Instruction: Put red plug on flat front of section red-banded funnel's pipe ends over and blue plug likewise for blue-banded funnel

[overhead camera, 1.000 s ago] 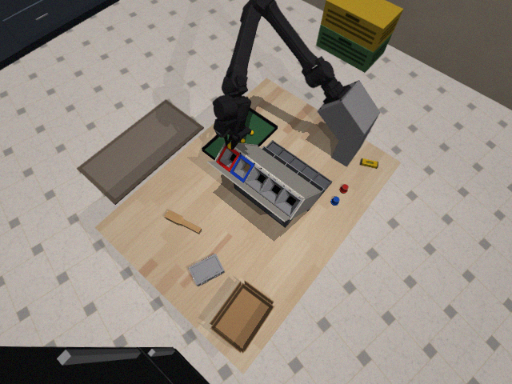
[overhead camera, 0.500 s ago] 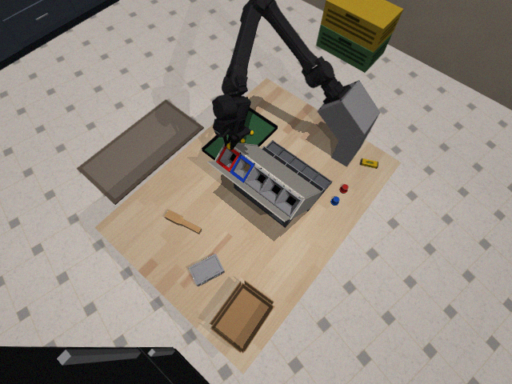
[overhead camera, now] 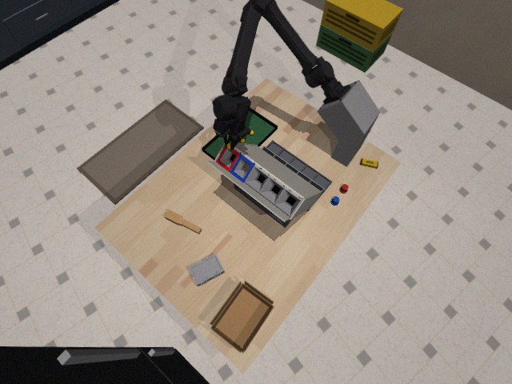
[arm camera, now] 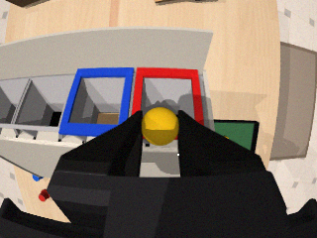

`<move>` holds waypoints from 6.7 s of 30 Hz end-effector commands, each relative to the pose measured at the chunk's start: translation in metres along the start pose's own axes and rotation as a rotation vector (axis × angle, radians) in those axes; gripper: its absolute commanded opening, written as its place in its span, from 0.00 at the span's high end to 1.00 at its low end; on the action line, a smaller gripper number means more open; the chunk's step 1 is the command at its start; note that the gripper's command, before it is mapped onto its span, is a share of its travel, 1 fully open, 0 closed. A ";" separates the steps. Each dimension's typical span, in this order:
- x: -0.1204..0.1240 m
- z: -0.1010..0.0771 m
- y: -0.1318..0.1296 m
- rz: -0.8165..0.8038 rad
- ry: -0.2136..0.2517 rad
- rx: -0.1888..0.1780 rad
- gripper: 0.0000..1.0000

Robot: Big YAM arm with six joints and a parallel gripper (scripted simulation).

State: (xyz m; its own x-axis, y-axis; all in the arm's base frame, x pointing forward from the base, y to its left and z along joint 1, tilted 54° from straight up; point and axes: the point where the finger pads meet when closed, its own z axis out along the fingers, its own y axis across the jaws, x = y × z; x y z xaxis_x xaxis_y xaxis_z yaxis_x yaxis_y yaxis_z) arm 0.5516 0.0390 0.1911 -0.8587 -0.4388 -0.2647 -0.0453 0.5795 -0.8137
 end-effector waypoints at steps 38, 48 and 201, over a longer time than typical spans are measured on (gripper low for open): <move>-0.014 -0.002 -0.013 0.036 -0.026 0.003 1.00; -0.016 -0.002 -0.016 0.037 -0.026 0.003 1.00; -0.012 -0.002 -0.011 0.038 -0.026 0.006 0.41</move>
State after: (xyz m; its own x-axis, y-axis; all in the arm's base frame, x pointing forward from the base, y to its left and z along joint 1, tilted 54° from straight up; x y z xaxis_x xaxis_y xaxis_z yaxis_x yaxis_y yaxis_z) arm 0.5501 0.0242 0.1792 -0.8671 -0.4321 -0.2477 -0.0536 0.5753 -0.8162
